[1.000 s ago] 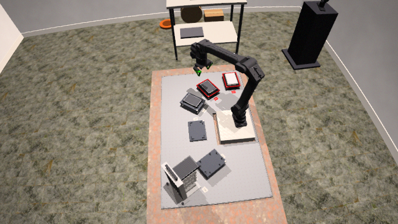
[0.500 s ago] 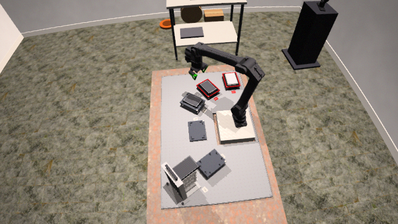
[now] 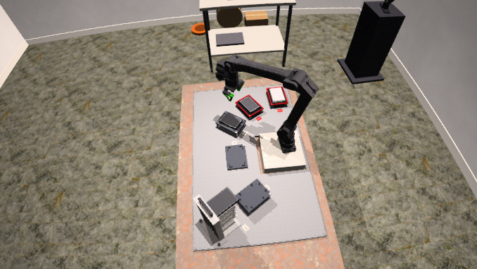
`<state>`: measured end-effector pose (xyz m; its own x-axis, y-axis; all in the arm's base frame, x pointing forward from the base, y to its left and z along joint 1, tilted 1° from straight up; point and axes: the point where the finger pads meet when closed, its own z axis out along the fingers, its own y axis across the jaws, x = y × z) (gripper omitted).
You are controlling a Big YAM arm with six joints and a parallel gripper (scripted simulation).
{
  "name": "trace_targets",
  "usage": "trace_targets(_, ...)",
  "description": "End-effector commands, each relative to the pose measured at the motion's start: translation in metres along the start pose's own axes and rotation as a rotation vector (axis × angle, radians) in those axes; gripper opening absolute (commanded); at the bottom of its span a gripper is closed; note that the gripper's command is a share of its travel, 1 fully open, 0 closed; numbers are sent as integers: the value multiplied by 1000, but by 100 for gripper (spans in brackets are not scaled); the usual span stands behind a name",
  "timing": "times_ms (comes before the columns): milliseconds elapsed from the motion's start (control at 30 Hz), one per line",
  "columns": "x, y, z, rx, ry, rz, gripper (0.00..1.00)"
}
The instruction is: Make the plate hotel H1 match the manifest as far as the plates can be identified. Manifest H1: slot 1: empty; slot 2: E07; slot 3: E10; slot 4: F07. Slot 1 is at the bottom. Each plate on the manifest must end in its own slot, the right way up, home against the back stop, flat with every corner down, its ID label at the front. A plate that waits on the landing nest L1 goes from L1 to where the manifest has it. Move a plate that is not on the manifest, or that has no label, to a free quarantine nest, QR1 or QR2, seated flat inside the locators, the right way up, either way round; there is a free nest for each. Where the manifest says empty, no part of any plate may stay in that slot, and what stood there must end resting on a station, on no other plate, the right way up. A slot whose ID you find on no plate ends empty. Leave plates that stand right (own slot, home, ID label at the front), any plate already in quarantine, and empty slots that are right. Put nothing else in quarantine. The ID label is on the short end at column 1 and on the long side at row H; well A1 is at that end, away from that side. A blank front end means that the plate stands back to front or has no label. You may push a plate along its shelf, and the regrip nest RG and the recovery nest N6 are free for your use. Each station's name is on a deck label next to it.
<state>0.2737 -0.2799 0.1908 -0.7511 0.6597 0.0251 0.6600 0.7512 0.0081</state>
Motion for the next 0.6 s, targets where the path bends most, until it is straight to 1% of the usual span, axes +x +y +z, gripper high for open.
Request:
trace_targets(0,1,9,-14,1,-37,10,100)
trace_targets(333,1,42,-13,-3,-36,10,100)
trace_targets(500,-7,59,-23,-6,-61,10,100)
trace_targets(567,-7,59,-23,-6,-61,10,100)
